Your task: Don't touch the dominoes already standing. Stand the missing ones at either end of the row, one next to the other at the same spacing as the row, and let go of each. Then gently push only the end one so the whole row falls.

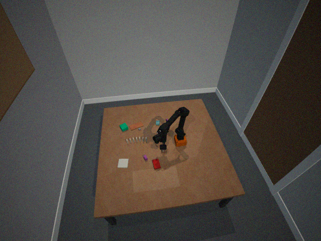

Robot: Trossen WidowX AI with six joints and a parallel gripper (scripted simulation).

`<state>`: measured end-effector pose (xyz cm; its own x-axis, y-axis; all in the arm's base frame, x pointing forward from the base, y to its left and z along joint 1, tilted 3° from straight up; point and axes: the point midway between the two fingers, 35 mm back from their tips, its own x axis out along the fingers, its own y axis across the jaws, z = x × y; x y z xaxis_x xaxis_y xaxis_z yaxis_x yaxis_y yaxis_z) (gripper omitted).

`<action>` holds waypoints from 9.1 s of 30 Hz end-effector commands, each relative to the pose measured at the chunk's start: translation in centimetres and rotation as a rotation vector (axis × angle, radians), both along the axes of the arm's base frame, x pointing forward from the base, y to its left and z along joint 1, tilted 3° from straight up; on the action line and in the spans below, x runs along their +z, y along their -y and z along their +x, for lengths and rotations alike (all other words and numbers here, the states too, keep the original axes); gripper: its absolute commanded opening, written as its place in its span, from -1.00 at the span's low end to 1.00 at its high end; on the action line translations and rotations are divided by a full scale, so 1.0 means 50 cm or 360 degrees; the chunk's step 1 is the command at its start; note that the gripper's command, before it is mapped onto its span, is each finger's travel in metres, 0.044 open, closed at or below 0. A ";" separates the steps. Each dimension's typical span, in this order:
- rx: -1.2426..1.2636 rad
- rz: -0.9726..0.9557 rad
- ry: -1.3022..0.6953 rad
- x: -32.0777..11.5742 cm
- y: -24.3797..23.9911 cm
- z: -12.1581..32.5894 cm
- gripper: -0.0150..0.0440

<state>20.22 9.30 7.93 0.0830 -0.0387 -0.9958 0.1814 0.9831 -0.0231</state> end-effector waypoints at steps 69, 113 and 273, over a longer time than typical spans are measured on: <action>0.0000 0.0059 -0.0021 0.114 -0.004 -0.005 -0.13; 0.0035 0.0038 -0.0020 0.047 0.307 0.244 -0.13; 0.0816 -0.0035 -0.0055 0.053 0.474 0.031 -0.41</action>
<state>22.02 -14.72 5.79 0.0440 -0.0141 -0.9989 -0.3279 0.9443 -0.0278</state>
